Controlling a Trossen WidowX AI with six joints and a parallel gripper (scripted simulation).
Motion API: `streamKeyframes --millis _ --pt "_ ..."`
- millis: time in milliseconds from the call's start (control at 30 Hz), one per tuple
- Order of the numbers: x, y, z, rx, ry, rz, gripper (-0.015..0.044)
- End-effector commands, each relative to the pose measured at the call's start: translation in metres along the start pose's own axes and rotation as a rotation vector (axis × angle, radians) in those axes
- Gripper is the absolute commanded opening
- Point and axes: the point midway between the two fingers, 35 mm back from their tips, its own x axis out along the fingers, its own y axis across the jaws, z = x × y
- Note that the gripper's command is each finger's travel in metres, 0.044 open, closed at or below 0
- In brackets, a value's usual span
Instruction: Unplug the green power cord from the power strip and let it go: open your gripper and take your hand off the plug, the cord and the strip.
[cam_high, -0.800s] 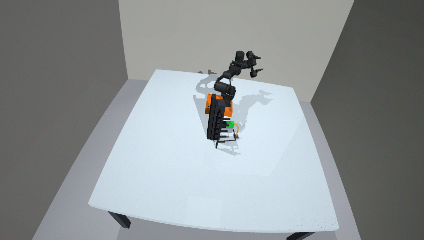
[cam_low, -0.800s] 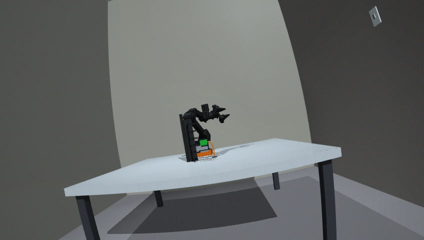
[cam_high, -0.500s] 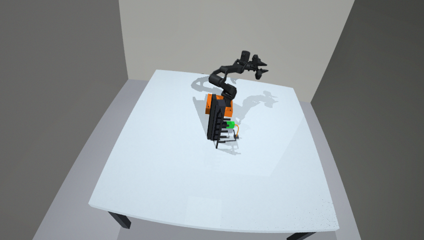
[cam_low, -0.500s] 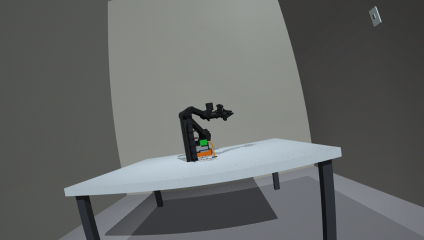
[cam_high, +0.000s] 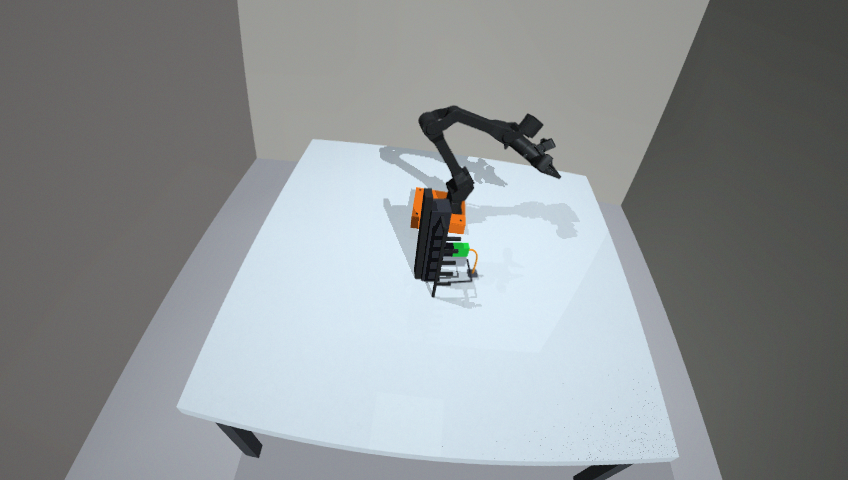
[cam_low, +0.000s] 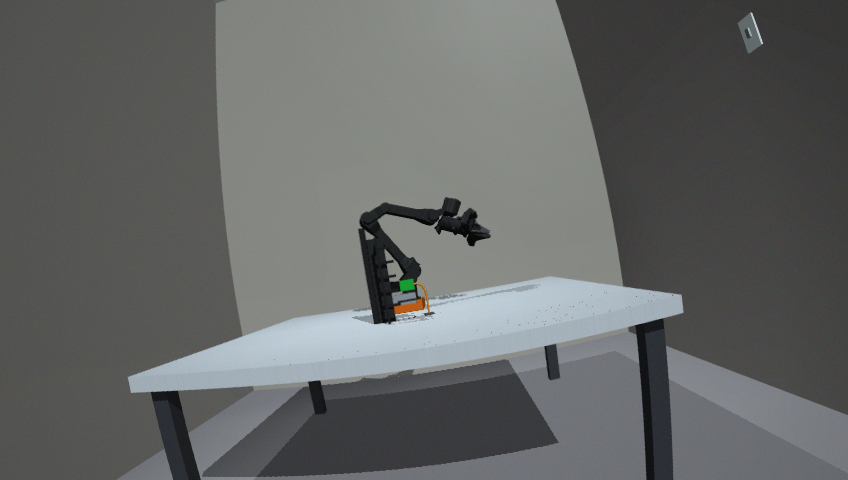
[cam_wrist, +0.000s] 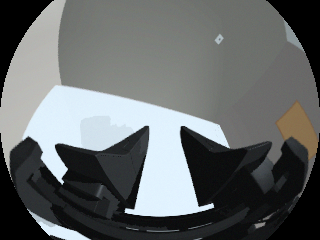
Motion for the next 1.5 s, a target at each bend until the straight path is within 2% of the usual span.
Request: streamKeyframes --millis 0,167,300,500,700,867,1033,1467 --pt "0.024 -0.035 -0.024 -0.138 0.172 -0.051 0.016" --pt "0.041 -0.085 -0.066 -0.271 0.419 -0.061 0.016" --pt "0.041 -0.127 -0.103 -0.313 0.6 -0.055 0.016" --pt "0.026 -0.175 -0.156 -0.332 0.831 0.05 0.016" --pt "-0.007 -0.213 -0.212 -0.276 1.002 0.243 0.016" --pt "-0.045 -0.234 -0.252 -0.171 1.054 0.417 0.016" --pt "-0.082 -0.244 -0.281 -0.052 1.027 0.547 0.016" --pt "-0.089 -0.246 -0.285 -0.047 1.025 0.551 0.016"
